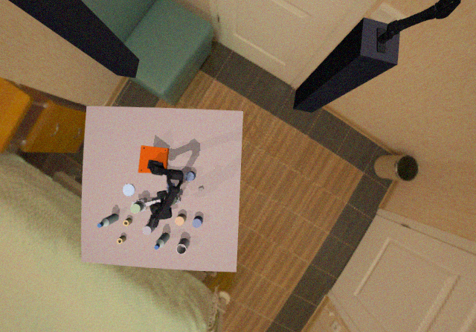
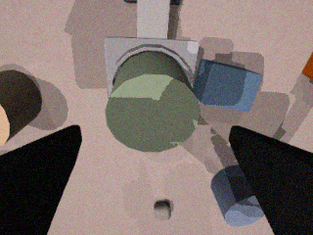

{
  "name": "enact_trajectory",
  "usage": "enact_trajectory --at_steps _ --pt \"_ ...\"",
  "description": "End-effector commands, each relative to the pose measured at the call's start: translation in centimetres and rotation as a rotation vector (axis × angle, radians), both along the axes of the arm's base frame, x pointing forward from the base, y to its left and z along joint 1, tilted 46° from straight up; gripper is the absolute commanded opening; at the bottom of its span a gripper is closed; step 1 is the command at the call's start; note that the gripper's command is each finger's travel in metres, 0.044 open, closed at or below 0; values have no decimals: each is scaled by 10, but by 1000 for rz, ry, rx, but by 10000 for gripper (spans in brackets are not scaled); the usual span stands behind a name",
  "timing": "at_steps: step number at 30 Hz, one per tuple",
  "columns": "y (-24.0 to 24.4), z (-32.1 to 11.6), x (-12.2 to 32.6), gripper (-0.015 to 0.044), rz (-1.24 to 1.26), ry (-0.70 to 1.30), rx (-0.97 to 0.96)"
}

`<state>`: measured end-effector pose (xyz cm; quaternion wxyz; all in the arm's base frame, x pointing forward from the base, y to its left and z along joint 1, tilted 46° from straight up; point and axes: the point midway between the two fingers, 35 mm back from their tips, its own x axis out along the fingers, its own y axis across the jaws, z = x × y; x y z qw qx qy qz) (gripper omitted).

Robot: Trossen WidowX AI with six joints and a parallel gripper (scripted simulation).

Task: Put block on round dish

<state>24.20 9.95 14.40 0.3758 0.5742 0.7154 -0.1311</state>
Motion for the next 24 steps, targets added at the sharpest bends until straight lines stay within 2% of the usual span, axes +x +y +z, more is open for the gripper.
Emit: enact_trajectory --at_steps 1,24 --pt "2 -1 1 440 -7 2 -8" --pt "31 -29 0 440 -7 1 -9"
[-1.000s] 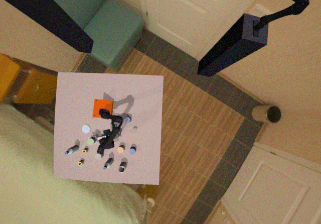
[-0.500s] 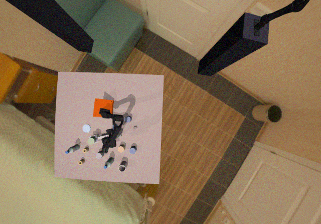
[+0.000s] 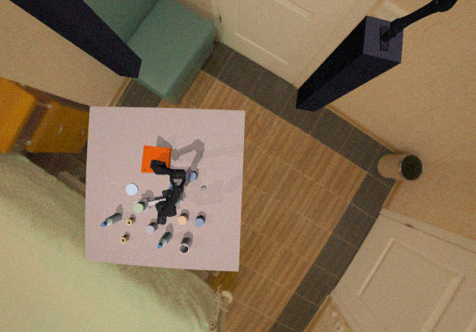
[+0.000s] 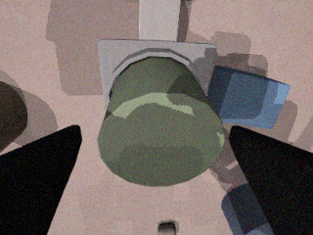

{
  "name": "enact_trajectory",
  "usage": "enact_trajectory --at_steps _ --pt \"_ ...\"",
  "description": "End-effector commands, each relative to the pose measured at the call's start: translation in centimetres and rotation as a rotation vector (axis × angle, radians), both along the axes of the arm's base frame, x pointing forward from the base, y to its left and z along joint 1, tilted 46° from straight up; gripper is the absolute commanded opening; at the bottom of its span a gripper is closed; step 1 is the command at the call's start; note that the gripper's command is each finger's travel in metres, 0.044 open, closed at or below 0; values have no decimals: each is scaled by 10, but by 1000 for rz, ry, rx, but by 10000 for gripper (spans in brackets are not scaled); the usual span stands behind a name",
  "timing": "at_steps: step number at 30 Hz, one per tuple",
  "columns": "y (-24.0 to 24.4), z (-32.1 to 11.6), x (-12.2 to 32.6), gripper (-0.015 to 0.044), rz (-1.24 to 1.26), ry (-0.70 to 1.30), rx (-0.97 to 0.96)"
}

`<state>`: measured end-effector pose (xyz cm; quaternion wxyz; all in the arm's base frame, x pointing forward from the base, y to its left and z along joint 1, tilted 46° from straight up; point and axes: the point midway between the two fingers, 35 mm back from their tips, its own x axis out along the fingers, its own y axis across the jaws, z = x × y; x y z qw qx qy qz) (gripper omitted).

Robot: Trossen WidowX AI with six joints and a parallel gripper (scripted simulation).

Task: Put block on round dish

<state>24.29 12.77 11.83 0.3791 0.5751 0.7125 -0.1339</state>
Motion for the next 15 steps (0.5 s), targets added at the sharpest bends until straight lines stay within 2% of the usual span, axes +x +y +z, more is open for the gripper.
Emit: enact_trajectory --at_steps 1,15 --pt "4 -4 -1 440 -1 5 -1" --pt "20 -19 -4 440 -1 5 3"
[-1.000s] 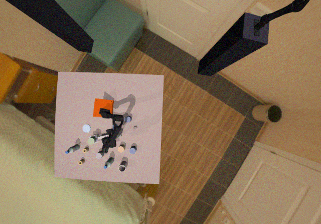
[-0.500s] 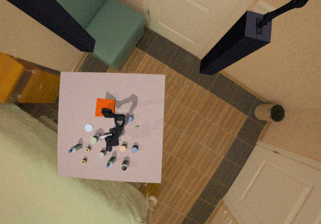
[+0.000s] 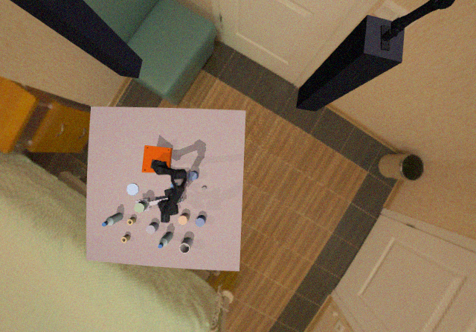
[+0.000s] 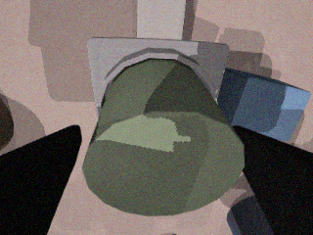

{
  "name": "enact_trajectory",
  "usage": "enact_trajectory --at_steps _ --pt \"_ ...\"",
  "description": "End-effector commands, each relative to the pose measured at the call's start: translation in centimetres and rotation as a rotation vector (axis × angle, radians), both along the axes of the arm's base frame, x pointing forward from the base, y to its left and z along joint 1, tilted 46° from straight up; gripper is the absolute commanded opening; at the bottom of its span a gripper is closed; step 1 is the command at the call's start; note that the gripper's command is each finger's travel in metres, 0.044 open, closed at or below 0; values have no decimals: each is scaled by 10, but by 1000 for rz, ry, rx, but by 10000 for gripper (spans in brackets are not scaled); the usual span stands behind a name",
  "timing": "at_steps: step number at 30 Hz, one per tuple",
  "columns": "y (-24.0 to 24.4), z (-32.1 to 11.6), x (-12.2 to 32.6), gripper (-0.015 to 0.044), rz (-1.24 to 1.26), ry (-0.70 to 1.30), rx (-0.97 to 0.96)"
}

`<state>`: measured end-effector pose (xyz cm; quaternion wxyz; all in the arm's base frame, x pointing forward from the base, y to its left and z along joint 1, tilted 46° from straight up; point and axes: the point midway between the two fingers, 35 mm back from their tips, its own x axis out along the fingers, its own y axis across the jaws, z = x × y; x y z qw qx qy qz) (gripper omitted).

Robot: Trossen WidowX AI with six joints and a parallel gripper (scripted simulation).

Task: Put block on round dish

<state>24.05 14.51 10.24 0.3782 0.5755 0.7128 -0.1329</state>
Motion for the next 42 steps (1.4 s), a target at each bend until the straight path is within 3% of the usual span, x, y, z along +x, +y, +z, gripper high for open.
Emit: enact_trajectory --at_steps 1,2,5,12,24,42 --pt "3 -3 -1 440 -1 5 0" --pt "3 -4 -1 440 -1 5 0" --pt "3 -4 -1 361 -1 5 0" --pt "3 -4 -1 315 -1 5 0" --pt "-5 3 2 0 -8 8 -5" --pt "-22 17 7 0 -21 16 -13"
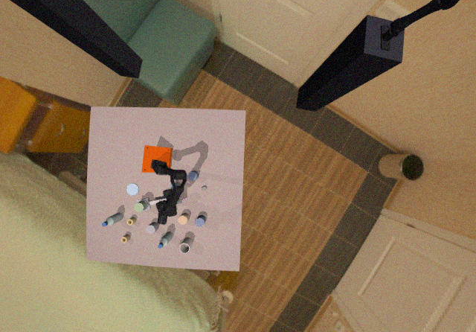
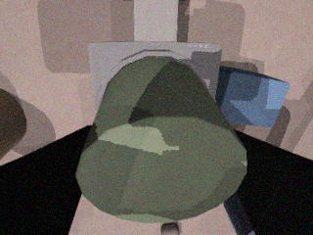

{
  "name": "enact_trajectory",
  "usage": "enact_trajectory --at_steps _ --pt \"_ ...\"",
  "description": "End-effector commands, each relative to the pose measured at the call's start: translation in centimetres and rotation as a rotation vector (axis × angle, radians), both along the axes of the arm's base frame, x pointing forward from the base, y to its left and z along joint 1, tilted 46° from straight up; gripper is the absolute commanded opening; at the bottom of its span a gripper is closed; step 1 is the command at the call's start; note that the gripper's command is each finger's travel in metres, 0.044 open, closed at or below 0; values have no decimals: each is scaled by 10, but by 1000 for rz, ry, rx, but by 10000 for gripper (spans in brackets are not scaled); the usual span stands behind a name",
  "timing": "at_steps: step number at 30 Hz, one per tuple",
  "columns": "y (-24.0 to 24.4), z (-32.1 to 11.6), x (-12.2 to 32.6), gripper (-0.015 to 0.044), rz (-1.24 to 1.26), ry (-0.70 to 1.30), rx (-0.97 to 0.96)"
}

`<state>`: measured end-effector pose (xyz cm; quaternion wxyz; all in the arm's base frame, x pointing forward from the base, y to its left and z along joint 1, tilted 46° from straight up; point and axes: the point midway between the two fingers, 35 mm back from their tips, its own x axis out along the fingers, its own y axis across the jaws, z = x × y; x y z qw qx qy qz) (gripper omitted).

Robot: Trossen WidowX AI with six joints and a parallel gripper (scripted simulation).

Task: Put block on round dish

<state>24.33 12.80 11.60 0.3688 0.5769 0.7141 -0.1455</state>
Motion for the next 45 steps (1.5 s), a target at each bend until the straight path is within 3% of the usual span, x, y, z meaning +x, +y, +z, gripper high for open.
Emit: enact_trajectory --at_steps 1,45 --pt "-6 4 5 0 -9 -12 -8" --pt "-47 42 8 0 -39 12 -10"
